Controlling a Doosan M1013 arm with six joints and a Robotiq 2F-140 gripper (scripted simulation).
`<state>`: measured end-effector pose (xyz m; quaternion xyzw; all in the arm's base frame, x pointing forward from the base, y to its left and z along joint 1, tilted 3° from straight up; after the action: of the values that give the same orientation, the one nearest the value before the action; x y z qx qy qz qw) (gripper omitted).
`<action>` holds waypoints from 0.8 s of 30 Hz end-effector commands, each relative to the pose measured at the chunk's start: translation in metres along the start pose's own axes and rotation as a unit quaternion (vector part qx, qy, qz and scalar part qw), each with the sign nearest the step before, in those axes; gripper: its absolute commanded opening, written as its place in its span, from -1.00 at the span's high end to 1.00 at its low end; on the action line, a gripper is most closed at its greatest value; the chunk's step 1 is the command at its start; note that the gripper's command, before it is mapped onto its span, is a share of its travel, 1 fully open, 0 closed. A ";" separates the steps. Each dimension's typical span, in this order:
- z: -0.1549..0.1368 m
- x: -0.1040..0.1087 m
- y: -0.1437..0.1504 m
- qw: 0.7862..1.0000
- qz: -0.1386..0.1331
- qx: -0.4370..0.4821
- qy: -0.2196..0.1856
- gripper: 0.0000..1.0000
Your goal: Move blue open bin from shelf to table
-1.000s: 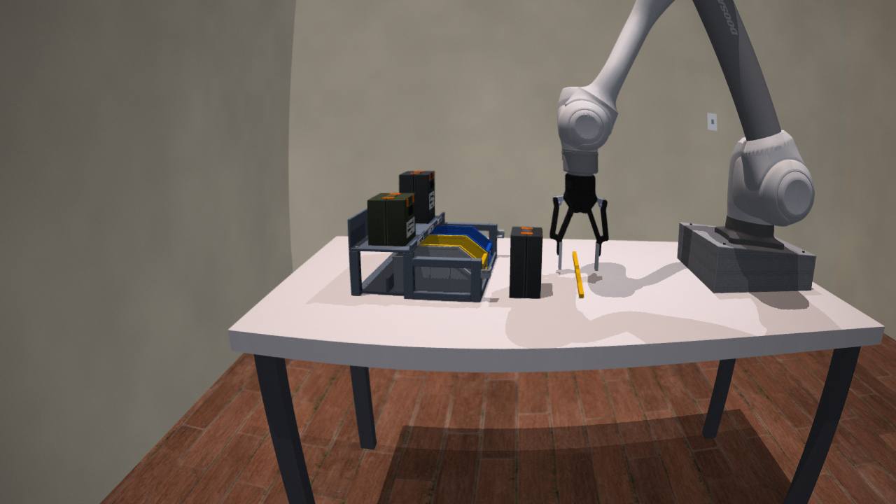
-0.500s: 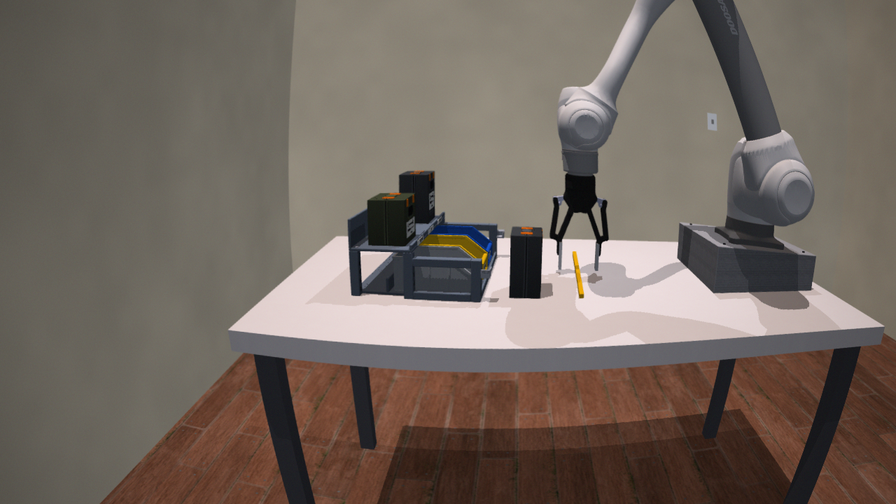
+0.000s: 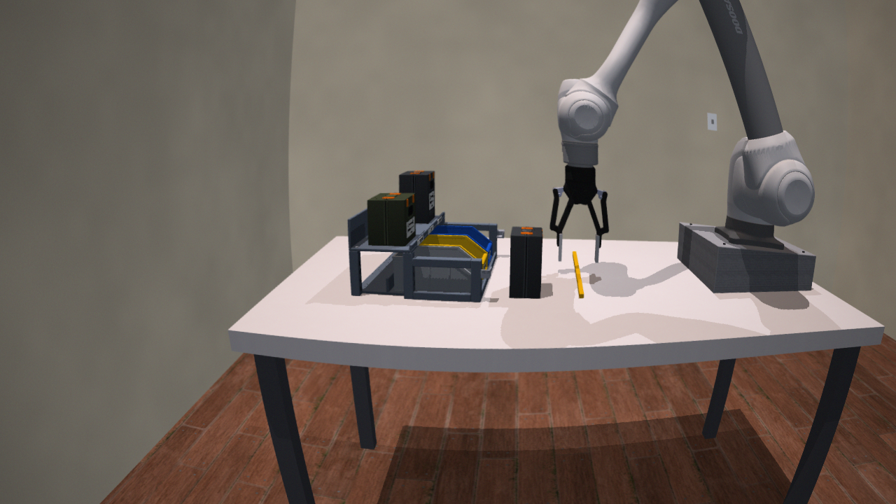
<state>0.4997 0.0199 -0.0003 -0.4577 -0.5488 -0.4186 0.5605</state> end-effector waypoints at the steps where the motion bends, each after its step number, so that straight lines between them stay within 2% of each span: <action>1: 0.000 0.030 0.000 1.000 0.002 0.000 0.001 -0.15; 13: 0.000 0.030 0.000 1.000 0.002 0.000 0.001 -0.15; 18: 0.000 0.085 0.000 1.000 0.002 0.000 0.001 -0.15; 24: 0.000 0.085 0.000 1.000 0.002 0.000 0.001 -0.15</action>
<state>0.5037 0.0228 0.0833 -0.4589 -0.5469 -0.4173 0.5622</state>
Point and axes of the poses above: the point where the finger pads meet when closed, its own x axis back along the fingers, its own y axis across the jaws, z = x × y, the point moved 7 cm from there along x, back along the fingers, and after that the axes turned 11 degrees about x, right-handed, at the moved point
